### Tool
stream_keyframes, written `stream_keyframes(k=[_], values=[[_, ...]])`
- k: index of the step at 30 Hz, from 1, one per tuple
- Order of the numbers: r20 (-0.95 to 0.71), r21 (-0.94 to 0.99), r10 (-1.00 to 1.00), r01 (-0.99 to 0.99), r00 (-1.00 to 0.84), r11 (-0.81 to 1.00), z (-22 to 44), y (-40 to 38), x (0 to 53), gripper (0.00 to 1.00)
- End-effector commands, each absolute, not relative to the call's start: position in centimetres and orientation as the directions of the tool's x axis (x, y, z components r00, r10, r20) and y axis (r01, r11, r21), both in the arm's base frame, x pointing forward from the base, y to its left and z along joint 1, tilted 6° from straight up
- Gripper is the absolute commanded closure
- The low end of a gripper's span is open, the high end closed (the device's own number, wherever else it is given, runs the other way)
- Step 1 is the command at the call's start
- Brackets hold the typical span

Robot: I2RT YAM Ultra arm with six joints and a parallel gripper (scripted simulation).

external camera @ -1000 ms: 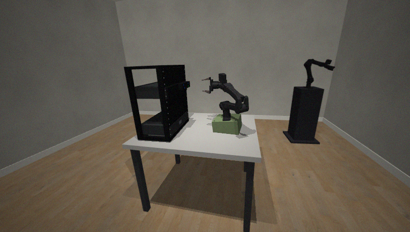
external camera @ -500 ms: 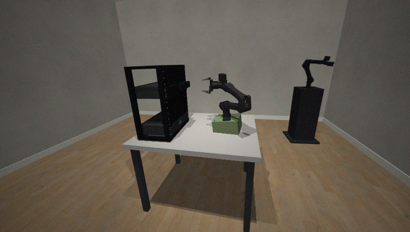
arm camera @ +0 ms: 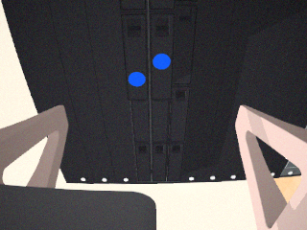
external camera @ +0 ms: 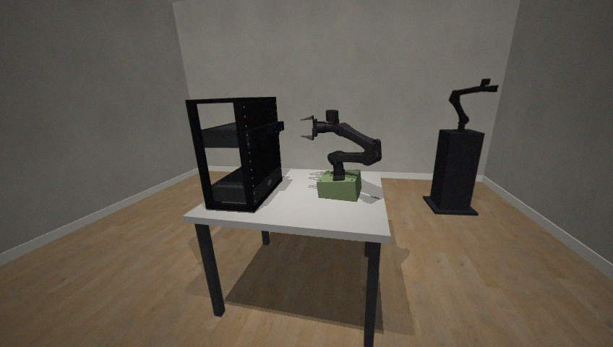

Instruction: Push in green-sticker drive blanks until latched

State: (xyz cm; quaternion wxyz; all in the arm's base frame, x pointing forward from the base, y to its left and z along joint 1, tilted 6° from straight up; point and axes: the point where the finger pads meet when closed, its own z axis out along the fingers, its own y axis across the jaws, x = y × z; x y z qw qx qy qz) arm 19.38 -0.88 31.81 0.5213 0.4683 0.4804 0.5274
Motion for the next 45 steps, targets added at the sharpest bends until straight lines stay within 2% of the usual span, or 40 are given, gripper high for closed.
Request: stream_keyframes(k=[1, 15, 25, 45], values=[[-0.017, 0.995, 0.999, -0.098, 0.044, 0.021, 32.5, -1.4, 19.6, 0.0], [-0.02, 0.992, 0.999, -0.123, 0.045, 0.026, 33.2, -0.8, 20.5, 0.0], [-0.026, 0.996, 0.999, -0.08, 0.044, 0.03, 31.5, 0.2, 22.4, 0.0], [-0.013, 0.993, 0.999, -0.121, 0.045, 0.018, 34.1, 3.3, 26.7, 0.0]])
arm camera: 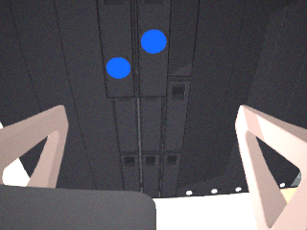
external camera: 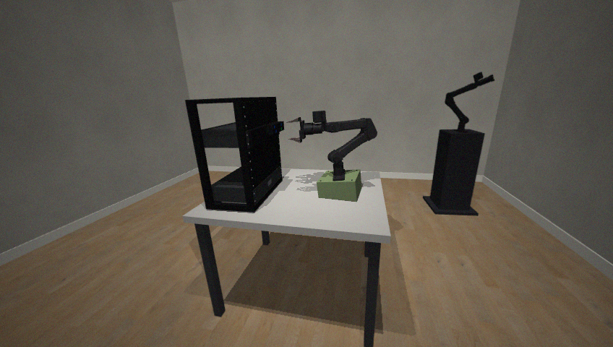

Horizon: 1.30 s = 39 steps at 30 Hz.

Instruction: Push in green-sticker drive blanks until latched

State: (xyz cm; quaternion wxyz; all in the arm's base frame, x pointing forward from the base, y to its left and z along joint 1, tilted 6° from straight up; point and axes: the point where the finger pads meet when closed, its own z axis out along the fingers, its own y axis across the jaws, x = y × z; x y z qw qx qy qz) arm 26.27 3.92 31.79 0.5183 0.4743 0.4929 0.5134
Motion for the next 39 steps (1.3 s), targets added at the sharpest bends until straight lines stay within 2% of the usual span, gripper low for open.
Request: stream_keyframes(k=[1, 39], values=[[-0.013, 0.993, 0.999, -0.121, 0.045, 0.018, 34.1, 3.5, 26.9, 0.0], [-0.015, 0.993, 0.999, -0.116, 0.044, 0.02, 34.1, 4.1, 27.8, 0.0]])
